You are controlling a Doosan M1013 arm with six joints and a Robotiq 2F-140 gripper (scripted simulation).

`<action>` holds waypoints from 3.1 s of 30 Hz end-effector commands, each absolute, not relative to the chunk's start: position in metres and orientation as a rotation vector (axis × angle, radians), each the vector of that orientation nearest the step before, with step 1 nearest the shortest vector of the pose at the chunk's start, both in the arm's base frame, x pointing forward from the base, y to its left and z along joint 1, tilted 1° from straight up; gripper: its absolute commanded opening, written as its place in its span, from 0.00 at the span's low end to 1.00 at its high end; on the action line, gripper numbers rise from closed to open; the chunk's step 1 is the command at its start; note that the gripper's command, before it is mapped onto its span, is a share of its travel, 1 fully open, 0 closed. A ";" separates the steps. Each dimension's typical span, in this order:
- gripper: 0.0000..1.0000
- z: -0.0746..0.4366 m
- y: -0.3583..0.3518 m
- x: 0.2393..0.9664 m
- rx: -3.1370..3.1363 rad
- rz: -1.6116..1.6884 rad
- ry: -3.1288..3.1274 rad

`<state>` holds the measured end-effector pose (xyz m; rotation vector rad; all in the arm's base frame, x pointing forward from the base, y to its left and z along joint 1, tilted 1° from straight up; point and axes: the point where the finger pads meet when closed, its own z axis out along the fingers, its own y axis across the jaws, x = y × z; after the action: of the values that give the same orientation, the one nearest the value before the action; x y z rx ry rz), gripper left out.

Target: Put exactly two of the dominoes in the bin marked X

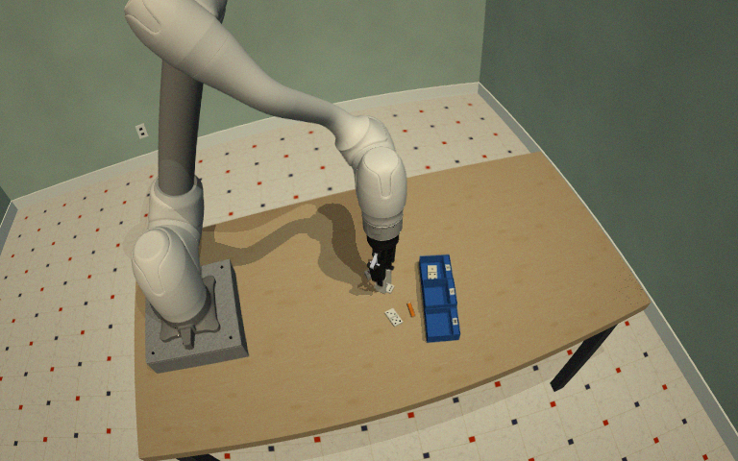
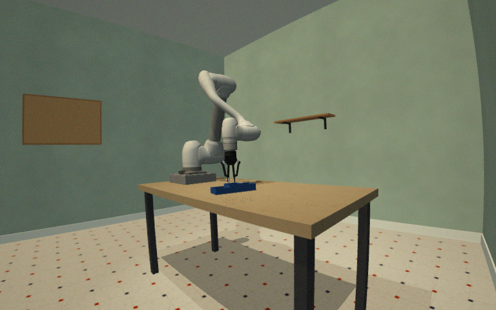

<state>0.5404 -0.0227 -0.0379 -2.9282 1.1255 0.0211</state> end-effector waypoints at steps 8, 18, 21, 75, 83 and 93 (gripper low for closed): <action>0.13 -0.022 -0.023 0.544 -2.926 0.019 1.124; 0.13 0.005 -0.023 0.544 -2.926 0.019 1.124; 0.13 0.015 -0.023 0.544 -2.926 0.019 1.124; 0.13 0.021 -0.023 0.544 -2.926 0.019 1.124; 0.13 0.021 -0.023 0.544 -2.926 0.019 1.124; 0.13 0.021 -0.023 0.544 -2.926 0.019 1.124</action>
<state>0.5405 -0.0224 0.0161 -2.9283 1.1239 0.0258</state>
